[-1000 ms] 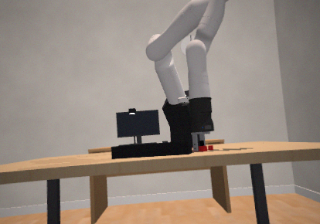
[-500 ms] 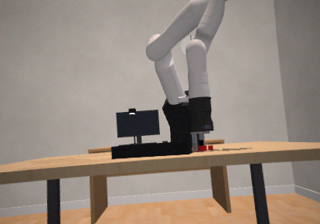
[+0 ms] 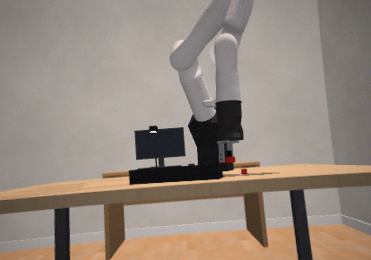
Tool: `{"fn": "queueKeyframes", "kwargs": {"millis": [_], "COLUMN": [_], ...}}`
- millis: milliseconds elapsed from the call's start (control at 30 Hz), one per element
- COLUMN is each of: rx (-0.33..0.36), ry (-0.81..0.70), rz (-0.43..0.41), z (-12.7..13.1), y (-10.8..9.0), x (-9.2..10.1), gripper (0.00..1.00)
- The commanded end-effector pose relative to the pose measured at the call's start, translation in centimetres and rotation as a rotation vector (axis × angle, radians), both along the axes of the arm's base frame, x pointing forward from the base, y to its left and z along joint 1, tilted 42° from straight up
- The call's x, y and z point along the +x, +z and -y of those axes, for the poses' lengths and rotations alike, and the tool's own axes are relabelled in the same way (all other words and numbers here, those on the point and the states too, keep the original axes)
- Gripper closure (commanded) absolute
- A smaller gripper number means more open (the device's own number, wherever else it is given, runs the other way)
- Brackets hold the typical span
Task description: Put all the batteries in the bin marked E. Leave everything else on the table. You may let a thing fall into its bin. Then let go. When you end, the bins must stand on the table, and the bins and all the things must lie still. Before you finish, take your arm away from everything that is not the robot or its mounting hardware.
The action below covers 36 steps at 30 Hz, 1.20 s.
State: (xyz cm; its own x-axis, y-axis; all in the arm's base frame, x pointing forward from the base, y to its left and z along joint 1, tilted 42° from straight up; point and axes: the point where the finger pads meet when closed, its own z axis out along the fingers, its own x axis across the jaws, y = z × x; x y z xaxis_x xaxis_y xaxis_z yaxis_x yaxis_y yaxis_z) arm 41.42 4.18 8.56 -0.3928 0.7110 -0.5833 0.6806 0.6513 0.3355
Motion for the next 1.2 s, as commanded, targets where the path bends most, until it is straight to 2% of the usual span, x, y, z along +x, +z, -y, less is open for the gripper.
{"fn": "queueKeyframes", "kwargs": {"millis": [0,67,767,867,1167], "rx": [0.022,0.022,0.022,0.022,0.022], "ry": [0.018,0.018,0.018,0.018,0.018], "rz": [0.004,0.004,0.004,0.004,0.004], "z": [-1.5,-1.6,-1.6,-1.0,3.9], "y": [0.9,1.4,1.4,1.6,3.7], "x": [-0.6,-1.0,-0.9,-0.9,-0.3], "gripper": [0.50,0.50,0.50,0.50,0.50]}}
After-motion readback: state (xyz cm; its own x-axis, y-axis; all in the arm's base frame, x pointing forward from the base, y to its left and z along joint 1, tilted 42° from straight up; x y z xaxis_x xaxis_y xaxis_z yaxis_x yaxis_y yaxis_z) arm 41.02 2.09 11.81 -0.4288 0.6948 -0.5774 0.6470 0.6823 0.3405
